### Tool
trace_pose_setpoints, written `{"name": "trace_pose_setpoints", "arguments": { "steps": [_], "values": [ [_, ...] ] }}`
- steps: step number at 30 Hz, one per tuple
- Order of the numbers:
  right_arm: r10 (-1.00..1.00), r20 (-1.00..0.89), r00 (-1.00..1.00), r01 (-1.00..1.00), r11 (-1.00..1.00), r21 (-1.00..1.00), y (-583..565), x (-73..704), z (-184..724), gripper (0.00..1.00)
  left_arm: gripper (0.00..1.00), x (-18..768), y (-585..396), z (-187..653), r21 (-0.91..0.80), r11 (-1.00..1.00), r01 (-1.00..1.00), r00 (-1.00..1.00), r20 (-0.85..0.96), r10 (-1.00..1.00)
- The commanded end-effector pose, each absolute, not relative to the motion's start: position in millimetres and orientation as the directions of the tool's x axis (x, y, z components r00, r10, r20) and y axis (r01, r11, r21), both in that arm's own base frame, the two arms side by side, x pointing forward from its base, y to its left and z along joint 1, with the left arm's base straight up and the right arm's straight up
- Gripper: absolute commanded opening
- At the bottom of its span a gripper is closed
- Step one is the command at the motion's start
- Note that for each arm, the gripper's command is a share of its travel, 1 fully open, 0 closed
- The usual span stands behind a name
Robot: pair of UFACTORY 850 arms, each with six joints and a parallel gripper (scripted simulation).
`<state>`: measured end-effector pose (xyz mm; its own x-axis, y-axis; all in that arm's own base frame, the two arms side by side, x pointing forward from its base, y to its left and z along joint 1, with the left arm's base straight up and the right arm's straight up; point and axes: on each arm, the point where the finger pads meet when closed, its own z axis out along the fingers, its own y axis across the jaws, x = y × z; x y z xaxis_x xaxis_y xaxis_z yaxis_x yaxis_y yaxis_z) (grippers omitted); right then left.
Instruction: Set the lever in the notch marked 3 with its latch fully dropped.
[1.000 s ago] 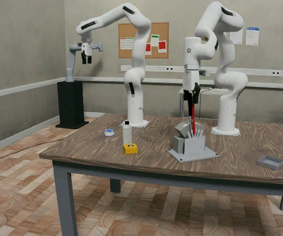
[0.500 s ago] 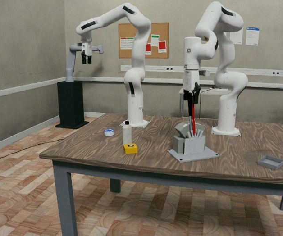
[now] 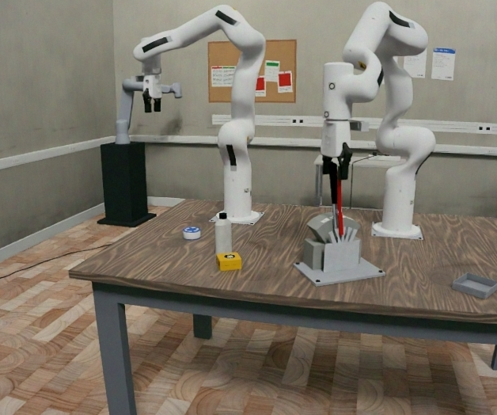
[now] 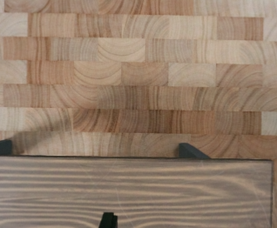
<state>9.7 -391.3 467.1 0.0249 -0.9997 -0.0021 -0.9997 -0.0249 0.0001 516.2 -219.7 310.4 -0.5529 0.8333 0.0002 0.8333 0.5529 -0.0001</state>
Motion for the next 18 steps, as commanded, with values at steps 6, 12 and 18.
{"name": "trace_pose_setpoints", "arguments": {
  "steps": [6, 12, 18],
  "values": [
    [-1.000, 0.000, 0.025, -1.000, -0.025, 0.000, -391.7, 9.7, 468.0, 1.00, 1.00, 516.8, -220.0, 332.4, 0.001, 0.553, 0.833, -0.553, -0.002, 0.833],
    [-1.000, 0.000, 0.025, -1.000, -0.025, 0.000, -391.7, 9.7, 468.0, 1.00, 1.00, 516.8, -219.9, 349.7, 0.001, 0.553, 0.833, -0.553, -0.002, 0.833],
    [-1.000, 0.000, 0.025, -1.000, -0.025, 0.000, -391.7, 9.7, 468.0, 1.00, 1.00, 516.7, -219.9, 359.9, 0.001, 0.553, 0.833, -0.553, -0.002, 0.833]
  ]
}}
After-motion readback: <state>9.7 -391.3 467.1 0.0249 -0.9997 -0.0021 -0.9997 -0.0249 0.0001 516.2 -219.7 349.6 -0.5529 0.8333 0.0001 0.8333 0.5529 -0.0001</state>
